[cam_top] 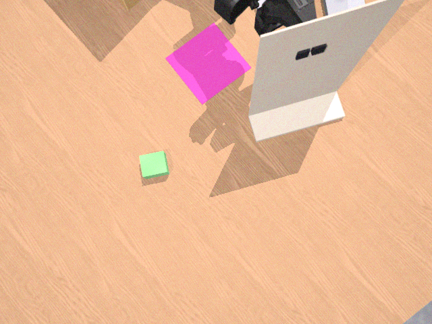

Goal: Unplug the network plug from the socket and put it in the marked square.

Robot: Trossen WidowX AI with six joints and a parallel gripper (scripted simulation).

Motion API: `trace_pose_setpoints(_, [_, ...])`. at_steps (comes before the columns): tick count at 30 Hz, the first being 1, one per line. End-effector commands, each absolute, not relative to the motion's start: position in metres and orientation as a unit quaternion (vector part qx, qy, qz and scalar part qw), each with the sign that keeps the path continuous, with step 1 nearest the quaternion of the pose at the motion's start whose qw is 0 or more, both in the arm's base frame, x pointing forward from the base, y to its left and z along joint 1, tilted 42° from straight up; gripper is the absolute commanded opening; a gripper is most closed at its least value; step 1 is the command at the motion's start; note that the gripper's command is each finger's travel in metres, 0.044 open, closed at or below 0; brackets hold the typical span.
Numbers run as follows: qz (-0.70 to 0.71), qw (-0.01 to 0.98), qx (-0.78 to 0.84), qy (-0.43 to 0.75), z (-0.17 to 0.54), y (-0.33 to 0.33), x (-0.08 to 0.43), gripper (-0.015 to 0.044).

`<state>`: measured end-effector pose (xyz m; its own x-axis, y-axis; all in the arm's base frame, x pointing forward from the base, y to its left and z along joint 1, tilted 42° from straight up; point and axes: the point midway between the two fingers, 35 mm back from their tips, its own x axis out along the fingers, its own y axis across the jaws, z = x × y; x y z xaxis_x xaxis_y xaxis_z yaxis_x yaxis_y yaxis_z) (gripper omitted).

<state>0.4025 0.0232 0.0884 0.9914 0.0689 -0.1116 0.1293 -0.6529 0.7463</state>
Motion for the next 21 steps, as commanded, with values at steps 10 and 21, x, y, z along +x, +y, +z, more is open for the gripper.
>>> trace_pose_setpoints(10, [-0.035,0.416,0.907,0.056,0.0881,0.0237,0.4033,0.0004])
trace_pose_setpoints(21, [-0.035,0.416,0.907,0.056,0.0888,0.024,0.4007,0.0])
